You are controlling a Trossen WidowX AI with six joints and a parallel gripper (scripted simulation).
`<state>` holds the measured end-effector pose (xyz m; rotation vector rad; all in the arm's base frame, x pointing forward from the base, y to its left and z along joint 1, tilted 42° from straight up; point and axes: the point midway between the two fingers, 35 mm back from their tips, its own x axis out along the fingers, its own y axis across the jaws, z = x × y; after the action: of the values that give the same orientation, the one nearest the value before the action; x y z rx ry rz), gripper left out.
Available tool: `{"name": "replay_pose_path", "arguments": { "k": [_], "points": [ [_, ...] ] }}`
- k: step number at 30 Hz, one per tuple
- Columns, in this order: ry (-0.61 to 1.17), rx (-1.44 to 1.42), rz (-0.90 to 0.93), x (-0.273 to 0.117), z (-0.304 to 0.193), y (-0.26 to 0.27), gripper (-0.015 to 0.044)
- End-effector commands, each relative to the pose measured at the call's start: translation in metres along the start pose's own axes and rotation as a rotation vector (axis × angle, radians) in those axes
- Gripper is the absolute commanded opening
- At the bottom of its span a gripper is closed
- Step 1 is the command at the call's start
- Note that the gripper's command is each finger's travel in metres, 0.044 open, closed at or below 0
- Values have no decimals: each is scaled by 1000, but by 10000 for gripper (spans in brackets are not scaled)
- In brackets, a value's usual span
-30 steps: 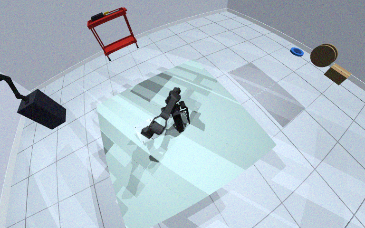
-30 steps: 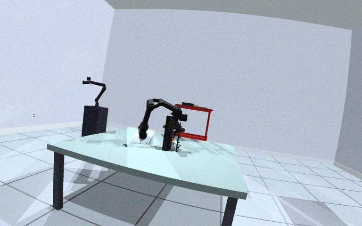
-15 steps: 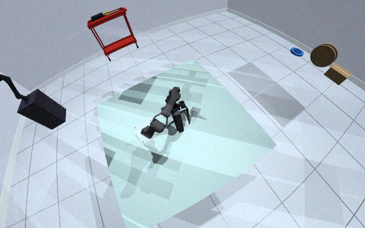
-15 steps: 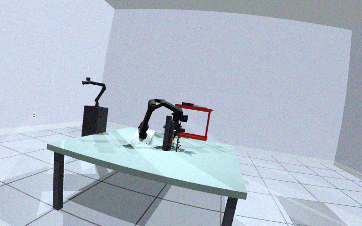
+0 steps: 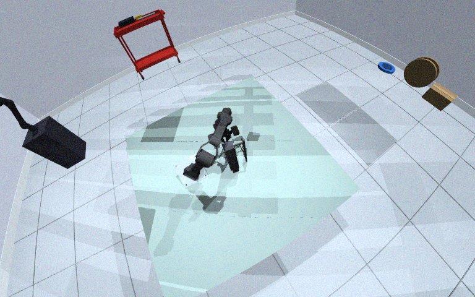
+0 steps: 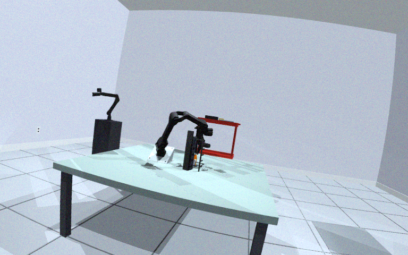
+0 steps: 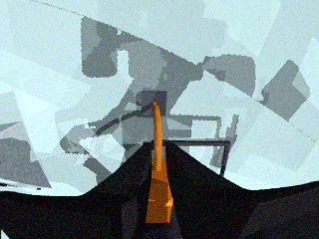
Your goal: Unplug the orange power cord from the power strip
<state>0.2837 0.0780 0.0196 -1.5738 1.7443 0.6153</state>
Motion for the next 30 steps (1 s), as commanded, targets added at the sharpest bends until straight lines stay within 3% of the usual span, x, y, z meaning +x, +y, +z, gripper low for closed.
{"name": "replay_pose_path", "arguments": {
  "k": [1,3,30],
  "points": [
    [1,4,4,1,-2,0,131],
    [1,4,4,1,-2,0,160],
    [1,3,-1,-6,-19,0,160]
  ]
}}
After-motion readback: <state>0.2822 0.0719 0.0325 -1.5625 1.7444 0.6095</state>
